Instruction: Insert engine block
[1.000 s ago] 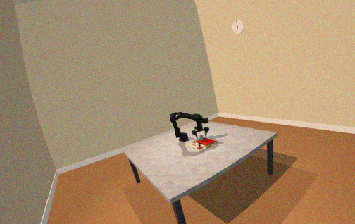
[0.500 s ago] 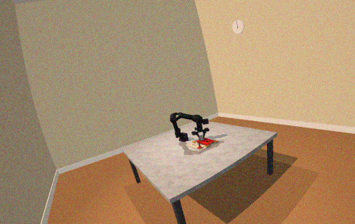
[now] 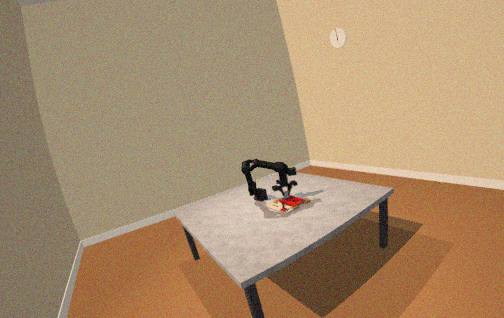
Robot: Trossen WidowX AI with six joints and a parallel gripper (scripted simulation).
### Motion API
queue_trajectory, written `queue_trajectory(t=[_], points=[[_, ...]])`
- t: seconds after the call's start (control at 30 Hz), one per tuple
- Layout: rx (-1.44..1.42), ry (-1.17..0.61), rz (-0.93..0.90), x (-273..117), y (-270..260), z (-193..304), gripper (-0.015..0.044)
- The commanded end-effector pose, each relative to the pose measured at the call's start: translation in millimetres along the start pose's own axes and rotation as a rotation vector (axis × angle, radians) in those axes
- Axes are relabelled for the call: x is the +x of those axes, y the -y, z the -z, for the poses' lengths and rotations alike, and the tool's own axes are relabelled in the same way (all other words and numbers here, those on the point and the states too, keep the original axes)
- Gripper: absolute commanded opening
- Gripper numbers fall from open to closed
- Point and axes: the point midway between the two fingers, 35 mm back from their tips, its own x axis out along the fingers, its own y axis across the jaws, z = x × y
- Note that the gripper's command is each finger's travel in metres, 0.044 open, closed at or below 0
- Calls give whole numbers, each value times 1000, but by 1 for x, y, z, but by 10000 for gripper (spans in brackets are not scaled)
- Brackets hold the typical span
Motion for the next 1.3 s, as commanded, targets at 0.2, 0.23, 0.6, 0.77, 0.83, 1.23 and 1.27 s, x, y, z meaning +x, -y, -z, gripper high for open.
queue_trajectory(t=[0.2,0.23,0.6,0.77,0.83,1.23,1.27], points=[[-18,-4,7,-29,4,5,0],[-20,-4,7,-33,4,5,0],[-44,-10,10,-67,4,8,0],[-54,-13,11,-83,3,8,0],[-58,-14,11,-90,2,9,0],[-82,-21,10,-126,-5,7,0],[-83,-22,10,-126,-5,7,0]])
